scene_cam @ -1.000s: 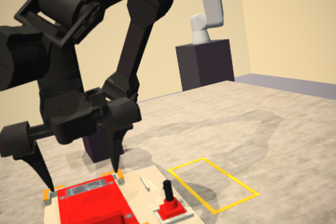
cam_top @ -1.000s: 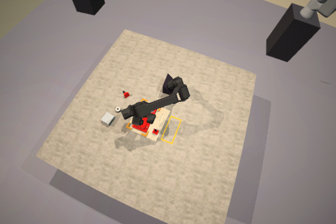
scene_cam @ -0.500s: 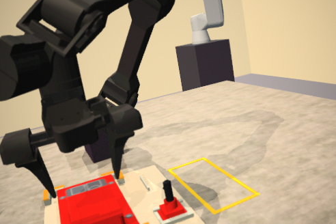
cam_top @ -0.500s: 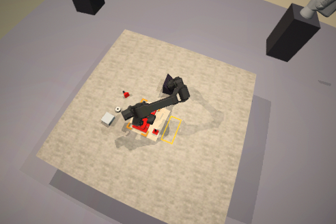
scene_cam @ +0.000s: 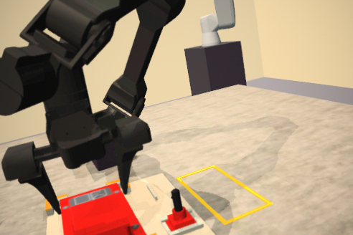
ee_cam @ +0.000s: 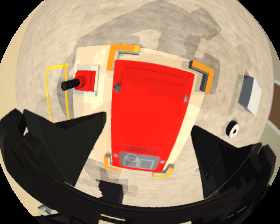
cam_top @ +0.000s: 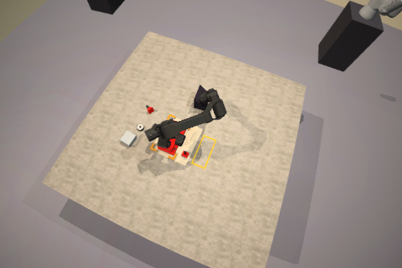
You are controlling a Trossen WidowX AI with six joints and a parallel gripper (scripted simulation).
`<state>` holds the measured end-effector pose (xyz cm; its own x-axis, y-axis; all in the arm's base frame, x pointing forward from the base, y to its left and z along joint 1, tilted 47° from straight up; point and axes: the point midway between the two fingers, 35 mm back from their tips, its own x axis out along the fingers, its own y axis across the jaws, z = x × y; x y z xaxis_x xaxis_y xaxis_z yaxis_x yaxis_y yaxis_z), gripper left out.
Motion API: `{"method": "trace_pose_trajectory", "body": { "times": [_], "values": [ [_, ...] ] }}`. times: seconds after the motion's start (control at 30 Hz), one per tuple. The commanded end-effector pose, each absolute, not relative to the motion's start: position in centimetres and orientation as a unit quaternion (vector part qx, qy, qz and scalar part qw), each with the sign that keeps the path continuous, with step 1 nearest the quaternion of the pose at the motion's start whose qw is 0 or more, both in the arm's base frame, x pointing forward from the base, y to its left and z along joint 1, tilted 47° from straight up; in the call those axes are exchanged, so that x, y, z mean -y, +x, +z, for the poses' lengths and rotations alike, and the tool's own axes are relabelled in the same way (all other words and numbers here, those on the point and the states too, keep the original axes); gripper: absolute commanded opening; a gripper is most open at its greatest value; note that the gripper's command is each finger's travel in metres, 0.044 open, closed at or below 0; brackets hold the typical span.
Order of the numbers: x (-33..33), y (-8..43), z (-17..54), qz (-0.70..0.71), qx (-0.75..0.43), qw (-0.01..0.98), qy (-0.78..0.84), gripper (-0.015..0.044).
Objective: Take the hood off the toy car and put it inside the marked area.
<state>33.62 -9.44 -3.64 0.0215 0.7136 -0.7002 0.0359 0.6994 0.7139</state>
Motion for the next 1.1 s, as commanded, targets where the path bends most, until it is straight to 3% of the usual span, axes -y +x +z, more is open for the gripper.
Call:
{"method": "trace_pose_trajectory", "body": {
  "times": [0.0, 1.07],
  "values": [
    [9.1, 33.6, -3.9, 0.259, -0.65, 0.652, 0.292, 0.044],
    [7.8, 33.6, -5.0, 0.26, -0.65, 0.652, 0.292, 0.044]
  ]
}}
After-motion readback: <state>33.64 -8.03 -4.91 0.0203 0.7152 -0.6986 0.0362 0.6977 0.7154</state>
